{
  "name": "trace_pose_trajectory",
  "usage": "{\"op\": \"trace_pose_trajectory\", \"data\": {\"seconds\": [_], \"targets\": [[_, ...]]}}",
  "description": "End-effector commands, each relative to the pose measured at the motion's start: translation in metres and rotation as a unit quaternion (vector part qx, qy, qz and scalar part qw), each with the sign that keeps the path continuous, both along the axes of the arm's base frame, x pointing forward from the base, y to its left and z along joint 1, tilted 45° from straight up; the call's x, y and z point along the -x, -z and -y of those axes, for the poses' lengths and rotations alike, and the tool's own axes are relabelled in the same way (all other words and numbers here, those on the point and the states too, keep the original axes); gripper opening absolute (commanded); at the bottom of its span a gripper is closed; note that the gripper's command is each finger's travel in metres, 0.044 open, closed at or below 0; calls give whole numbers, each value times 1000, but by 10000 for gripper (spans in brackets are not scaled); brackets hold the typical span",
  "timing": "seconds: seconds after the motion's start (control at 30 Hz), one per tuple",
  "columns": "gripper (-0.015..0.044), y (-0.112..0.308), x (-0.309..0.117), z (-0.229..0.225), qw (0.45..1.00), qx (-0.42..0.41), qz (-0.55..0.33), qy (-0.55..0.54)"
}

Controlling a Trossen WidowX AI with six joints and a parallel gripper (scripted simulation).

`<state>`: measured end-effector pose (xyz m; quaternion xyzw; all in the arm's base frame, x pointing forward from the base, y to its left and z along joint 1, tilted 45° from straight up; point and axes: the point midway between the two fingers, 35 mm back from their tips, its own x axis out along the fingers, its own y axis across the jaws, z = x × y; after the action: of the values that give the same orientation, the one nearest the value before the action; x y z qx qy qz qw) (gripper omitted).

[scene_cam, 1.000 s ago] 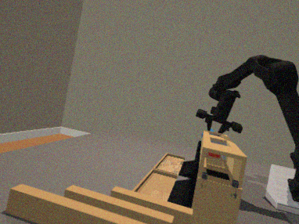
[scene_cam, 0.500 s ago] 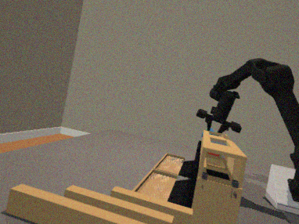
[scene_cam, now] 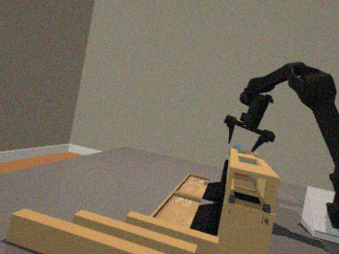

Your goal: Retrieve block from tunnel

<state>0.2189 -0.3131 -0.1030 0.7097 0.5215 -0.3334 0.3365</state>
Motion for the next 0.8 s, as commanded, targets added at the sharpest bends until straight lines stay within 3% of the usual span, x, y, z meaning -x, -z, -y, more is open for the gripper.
{"op": "trace_pose_trajectory", "data": {"seconds": [0.0, 0.17, 0.77], "targets": [[440, -9, -2, -12, 1000, -5, -3, -2], [440, -37, -4, -37, 1000, -4, -3, -3], [440, -21, -6, -51, 1000, -4, -3, -3]]}}
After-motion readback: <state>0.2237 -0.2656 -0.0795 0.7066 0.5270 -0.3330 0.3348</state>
